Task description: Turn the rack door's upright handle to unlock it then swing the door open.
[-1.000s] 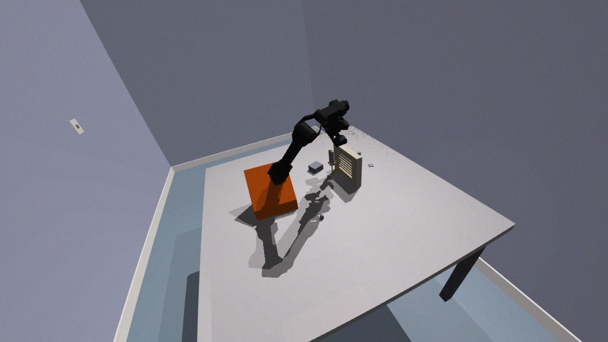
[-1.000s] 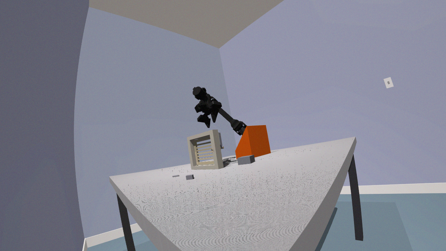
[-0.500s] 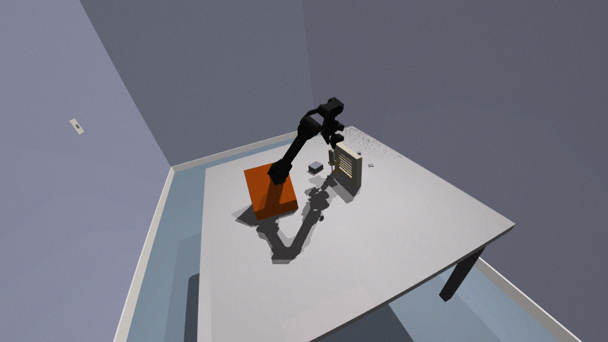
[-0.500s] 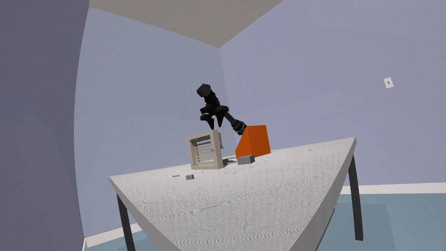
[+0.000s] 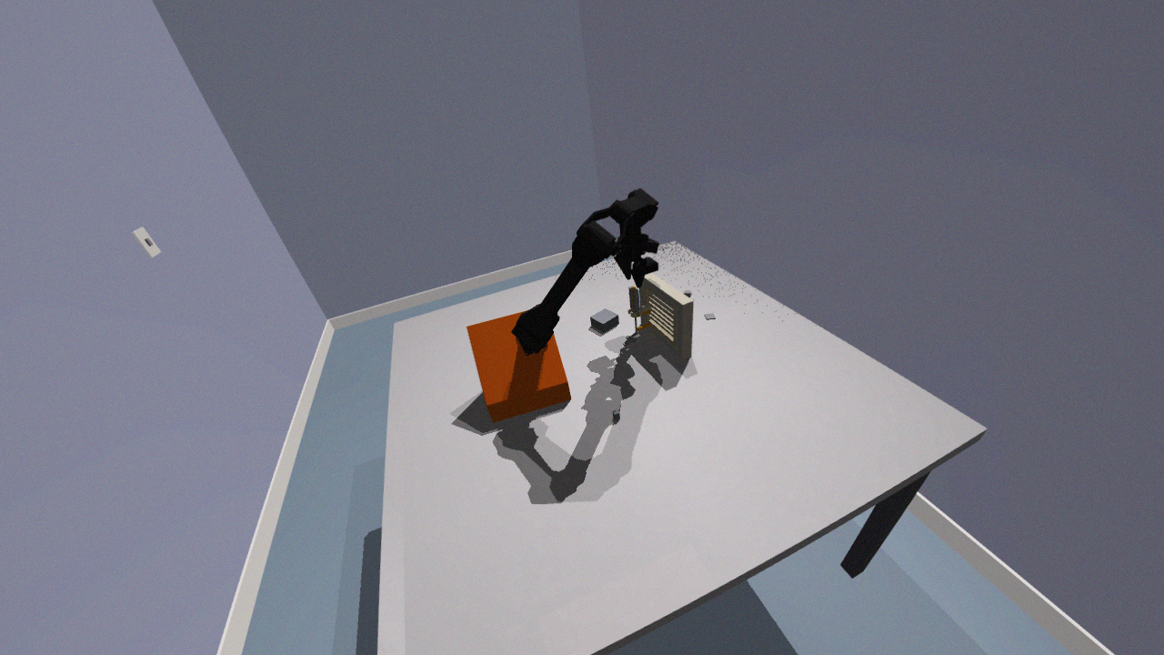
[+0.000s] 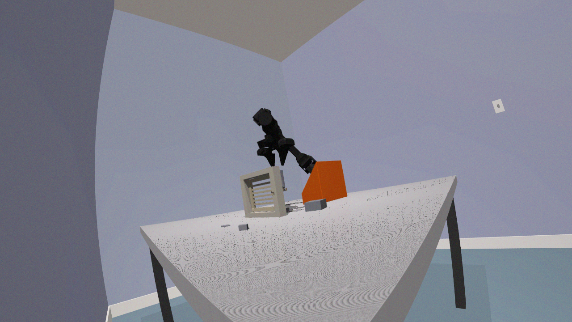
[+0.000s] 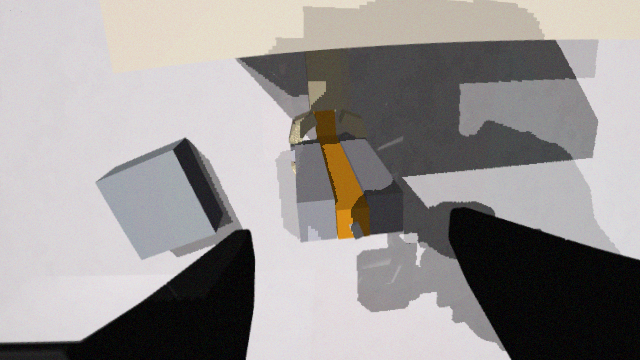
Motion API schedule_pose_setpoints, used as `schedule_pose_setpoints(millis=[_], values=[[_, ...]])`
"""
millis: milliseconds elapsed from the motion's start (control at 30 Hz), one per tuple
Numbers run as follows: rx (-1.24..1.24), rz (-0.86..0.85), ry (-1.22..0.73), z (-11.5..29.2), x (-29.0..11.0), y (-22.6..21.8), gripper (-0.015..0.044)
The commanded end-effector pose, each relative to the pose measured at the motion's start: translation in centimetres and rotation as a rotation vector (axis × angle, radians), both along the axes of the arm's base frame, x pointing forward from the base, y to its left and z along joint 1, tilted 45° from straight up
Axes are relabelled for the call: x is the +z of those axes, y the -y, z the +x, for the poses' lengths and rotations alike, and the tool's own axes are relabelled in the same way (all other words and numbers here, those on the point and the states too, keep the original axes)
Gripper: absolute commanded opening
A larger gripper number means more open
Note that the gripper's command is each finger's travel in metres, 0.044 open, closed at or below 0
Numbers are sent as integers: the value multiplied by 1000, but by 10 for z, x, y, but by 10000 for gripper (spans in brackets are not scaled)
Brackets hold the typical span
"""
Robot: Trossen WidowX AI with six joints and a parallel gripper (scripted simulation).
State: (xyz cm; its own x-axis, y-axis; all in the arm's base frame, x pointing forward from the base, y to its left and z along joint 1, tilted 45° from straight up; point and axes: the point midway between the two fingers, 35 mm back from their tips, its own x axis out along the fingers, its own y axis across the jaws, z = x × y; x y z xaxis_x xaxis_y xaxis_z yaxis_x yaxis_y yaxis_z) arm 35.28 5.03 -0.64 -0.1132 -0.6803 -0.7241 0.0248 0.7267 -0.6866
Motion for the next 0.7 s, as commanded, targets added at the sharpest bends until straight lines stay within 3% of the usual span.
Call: schedule_pose_setpoints(millis=[0, 667], values=[[2, -8, -10, -2, -7, 7, 281], [2, -9, -10, -6, -30, 30, 281]])
